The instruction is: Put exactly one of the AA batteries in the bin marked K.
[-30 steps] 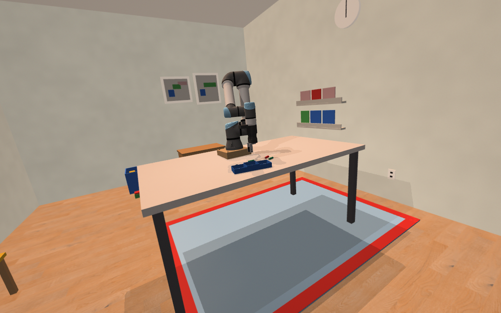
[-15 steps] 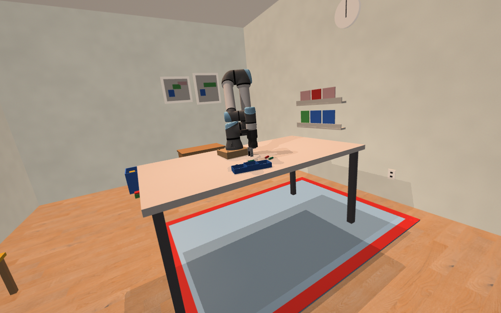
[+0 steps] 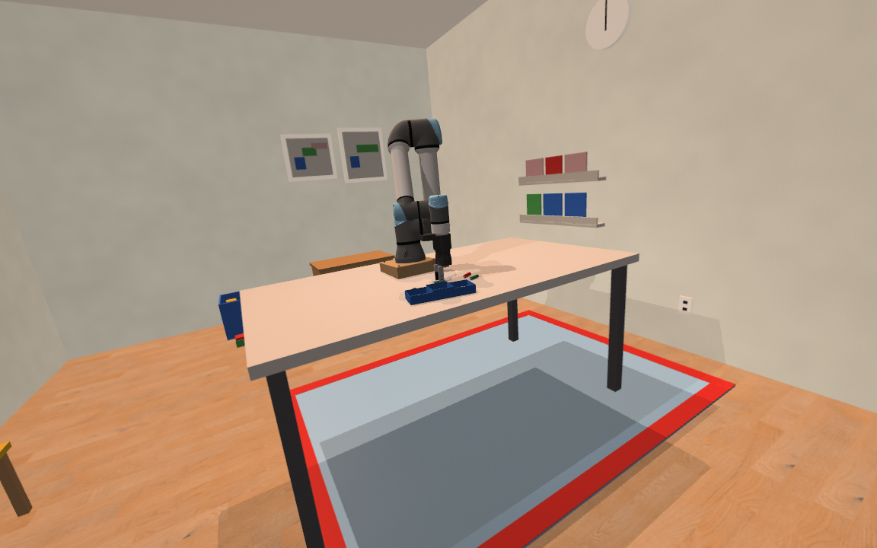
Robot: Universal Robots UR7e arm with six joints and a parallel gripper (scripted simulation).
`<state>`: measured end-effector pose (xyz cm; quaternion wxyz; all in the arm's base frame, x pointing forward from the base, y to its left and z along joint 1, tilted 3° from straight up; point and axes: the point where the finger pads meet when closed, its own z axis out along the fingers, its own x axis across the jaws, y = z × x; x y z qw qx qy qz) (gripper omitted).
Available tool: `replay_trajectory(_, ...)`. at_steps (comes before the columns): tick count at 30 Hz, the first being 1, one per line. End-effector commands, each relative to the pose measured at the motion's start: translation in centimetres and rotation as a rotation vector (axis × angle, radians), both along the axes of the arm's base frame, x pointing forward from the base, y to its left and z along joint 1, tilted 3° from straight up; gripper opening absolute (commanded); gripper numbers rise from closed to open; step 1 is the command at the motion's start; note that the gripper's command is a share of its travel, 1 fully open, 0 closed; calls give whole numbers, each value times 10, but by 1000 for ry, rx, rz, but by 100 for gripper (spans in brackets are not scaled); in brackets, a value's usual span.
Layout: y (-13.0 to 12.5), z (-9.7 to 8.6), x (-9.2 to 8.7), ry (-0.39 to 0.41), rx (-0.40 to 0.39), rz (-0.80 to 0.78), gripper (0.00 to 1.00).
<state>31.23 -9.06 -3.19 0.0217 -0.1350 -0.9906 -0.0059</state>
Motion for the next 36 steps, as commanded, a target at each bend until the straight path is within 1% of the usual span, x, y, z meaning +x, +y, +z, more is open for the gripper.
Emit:
replay_trajectory(1, 0, -4, 0, -2, -1, 0, 60)
replay_trajectory(7, 0, -12, -1, -2, -1, 0, 60)
replay_trajectory(22, 0, -12, -1, -2, -1, 0, 60)
replay_trajectory(23, 0, -12, -1, -2, -1, 0, 31)
replay_trajectory(36, 0, -12, -1, -2, -1, 0, 31)
